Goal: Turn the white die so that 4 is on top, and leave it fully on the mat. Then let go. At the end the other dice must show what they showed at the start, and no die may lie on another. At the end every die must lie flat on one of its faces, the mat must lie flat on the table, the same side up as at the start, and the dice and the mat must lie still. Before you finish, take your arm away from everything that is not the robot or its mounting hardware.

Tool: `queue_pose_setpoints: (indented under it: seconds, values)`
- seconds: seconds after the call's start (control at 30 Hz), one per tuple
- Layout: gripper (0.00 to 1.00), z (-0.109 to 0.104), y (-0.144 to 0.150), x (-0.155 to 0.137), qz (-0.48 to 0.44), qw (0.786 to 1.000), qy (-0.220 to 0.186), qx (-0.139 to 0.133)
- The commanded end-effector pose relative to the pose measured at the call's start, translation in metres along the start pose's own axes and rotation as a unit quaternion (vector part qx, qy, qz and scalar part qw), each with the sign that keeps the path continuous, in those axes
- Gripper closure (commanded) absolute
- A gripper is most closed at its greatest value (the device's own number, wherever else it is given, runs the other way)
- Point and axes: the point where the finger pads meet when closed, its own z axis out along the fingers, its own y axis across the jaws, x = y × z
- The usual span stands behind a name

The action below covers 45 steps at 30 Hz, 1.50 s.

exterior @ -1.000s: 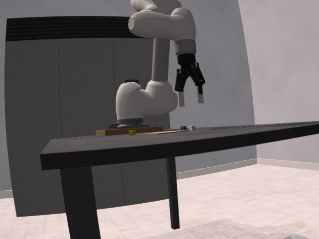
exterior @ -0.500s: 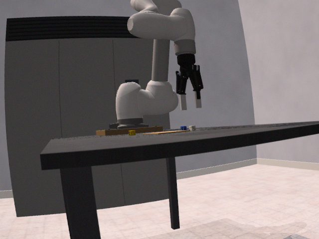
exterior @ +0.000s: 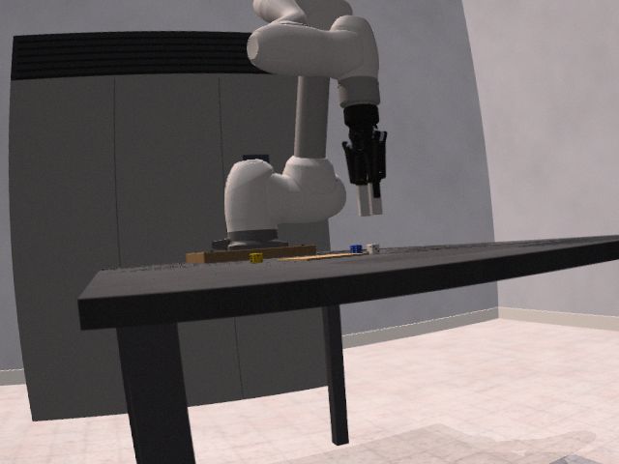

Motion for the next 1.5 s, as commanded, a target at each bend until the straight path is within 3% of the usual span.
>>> queue_pose_setpoints:
  seconds: [0.0, 0.77, 1.47]
  values:
    - [0.79, 0.000, 0.000, 0.000, 0.000, 1.000, 0.000, 0.000]
    - [0.79, 0.002, 0.000, 0.000, 0.000, 1.000, 0.000, 0.000]
    - [0.79, 0.025, 0.000, 0.000, 0.000, 1.000, 0.000, 0.000]
